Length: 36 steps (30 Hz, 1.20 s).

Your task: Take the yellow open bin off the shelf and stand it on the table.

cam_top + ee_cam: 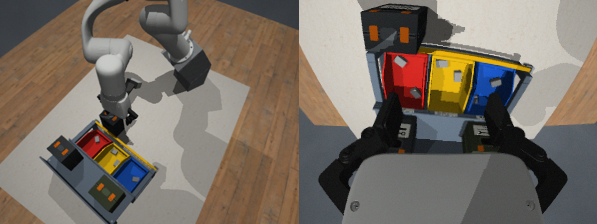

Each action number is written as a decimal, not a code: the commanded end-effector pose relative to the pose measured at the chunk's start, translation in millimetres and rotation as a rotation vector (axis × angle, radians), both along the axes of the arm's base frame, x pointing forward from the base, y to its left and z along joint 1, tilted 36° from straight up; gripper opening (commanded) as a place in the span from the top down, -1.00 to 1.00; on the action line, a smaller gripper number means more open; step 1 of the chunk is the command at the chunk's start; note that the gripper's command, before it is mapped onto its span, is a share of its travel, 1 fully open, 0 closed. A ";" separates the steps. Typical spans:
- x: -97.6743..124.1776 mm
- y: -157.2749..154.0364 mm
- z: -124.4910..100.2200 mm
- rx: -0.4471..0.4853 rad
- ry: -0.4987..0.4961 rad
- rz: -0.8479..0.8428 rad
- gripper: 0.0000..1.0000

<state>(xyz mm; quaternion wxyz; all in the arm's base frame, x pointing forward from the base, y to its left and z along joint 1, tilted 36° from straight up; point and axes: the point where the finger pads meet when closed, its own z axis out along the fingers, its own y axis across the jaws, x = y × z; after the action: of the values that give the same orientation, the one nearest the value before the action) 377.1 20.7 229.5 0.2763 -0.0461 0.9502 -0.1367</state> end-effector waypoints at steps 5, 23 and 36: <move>-0.1 2.0 1.3 0.001 -0.004 0.002 -1.00; -5.7 9.5 -0.5 0.001 -0.004 0.002 -1.00; -7.5 12.0 -1.1 0.001 -0.004 0.002 -1.00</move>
<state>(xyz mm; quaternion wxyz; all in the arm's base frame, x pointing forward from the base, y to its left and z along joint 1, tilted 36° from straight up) 369.0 32.4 227.1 0.2768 -0.0466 0.9500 -0.1366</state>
